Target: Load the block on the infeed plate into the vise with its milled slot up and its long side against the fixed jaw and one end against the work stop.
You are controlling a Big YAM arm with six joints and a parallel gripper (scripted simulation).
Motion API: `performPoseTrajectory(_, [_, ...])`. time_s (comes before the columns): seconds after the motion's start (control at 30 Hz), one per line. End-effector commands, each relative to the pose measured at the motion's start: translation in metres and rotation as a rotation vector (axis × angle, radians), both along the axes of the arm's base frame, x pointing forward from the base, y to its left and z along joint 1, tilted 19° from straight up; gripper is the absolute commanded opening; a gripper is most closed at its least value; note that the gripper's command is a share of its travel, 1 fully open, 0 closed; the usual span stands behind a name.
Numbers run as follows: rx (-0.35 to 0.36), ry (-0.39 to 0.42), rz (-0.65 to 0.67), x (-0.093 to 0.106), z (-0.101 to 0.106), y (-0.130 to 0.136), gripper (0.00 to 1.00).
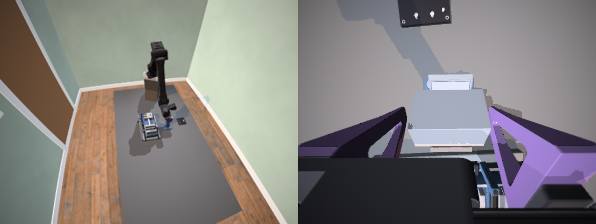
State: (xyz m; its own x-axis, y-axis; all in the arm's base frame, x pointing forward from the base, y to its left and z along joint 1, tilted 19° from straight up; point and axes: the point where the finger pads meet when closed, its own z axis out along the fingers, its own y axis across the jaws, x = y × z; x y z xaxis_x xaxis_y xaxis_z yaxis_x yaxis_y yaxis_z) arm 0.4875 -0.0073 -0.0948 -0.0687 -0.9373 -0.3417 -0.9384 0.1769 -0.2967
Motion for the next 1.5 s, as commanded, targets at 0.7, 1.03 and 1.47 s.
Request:
performPoseTrajectory(0.7, [0.133, -0.048, 0.055, 0.007, 0.007, -0.007, 0.81])
performPoseTrajectory(1.03, [0.189, -0.053, 0.07, 0.008, 0.002, -0.008, 0.81])
performPoseTrajectory(1.47, [0.237, -0.047, 0.083, 0.002, -0.003, -0.007, 0.81])
